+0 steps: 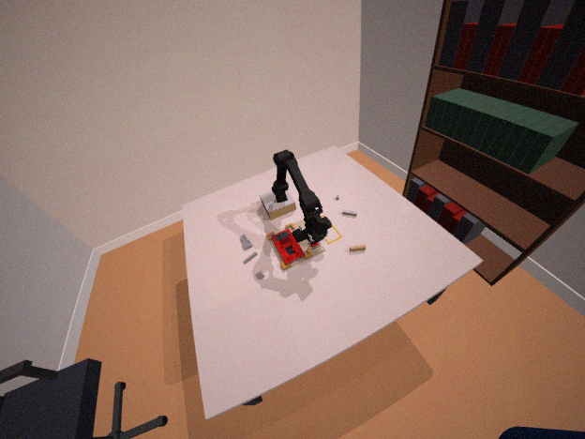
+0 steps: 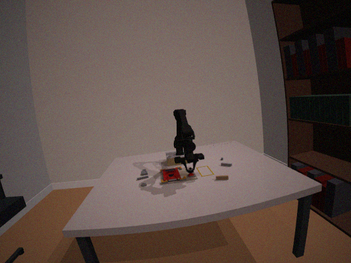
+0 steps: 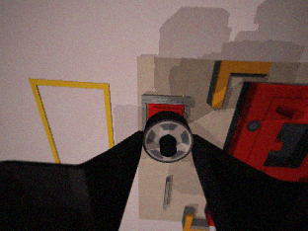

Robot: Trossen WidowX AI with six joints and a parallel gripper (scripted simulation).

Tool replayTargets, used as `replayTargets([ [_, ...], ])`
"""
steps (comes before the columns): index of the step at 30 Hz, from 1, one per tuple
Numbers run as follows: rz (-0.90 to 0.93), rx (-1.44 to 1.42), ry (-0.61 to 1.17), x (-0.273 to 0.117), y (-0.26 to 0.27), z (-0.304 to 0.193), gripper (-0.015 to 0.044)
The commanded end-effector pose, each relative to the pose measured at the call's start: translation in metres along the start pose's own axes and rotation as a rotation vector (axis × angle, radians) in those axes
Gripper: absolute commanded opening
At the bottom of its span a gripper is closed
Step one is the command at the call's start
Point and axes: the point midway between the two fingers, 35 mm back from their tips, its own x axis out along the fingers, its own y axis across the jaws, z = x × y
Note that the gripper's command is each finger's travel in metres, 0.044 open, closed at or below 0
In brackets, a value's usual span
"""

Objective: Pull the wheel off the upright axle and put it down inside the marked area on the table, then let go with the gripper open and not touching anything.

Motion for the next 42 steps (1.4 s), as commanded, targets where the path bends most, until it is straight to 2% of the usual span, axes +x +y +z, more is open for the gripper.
replayTargets([
  [1, 0.002, 0.002, -0.008, -0.012, 0.0, -0.001, 0.0],
  [42, 0.003, 0.004, -0.012, -0.026, 0.0, -0.001, 0.0],
])
